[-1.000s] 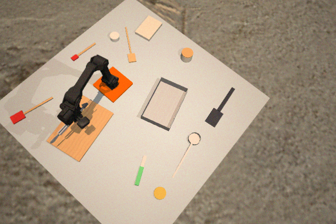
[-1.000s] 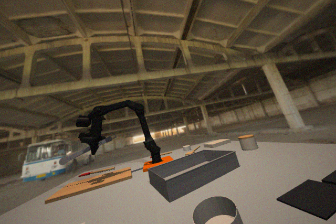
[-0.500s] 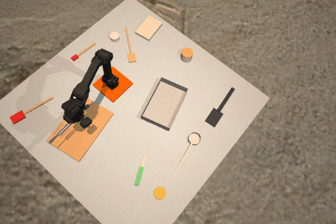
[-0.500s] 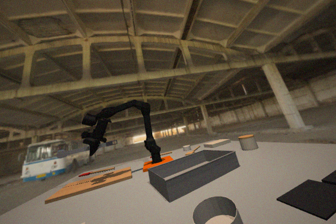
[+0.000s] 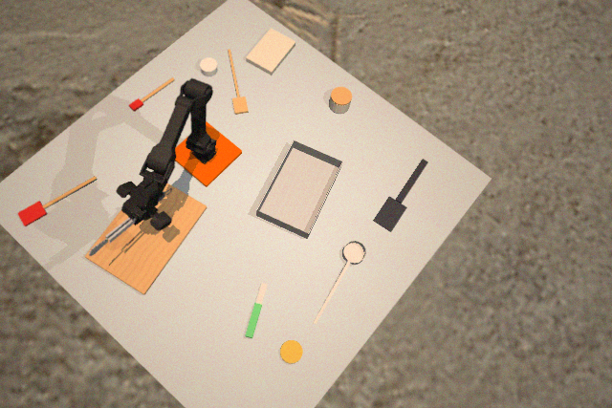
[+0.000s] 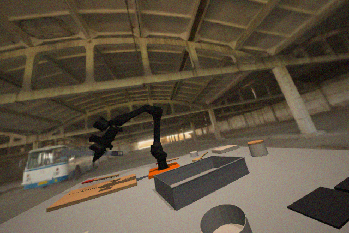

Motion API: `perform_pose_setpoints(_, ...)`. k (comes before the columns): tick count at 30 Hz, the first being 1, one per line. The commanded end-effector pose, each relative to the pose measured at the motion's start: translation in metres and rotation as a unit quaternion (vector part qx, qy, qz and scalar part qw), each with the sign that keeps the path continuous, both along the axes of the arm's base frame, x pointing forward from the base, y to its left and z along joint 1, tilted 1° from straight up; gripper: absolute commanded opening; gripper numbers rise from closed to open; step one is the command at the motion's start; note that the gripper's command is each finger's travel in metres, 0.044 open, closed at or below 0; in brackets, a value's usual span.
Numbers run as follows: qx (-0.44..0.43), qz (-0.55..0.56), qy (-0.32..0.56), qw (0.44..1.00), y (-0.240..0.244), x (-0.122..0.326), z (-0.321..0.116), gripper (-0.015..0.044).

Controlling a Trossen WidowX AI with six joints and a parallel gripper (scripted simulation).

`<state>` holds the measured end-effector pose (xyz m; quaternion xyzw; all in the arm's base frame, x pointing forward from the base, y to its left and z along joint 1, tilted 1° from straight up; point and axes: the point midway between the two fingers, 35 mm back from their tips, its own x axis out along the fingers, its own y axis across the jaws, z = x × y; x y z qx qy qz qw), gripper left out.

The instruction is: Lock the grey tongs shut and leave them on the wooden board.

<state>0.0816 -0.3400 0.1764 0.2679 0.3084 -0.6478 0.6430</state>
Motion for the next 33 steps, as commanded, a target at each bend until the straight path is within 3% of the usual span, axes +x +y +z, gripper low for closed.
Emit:
perform_pose_setpoints(1, -0.043, 0.001, 0.001, 0.999, 0.002, 0.0, 0.005, -0.015)
perform_pose_setpoints(33, -0.263, -0.022, -0.028, 0.964, 0.039, -0.01, 0.007, -0.015)
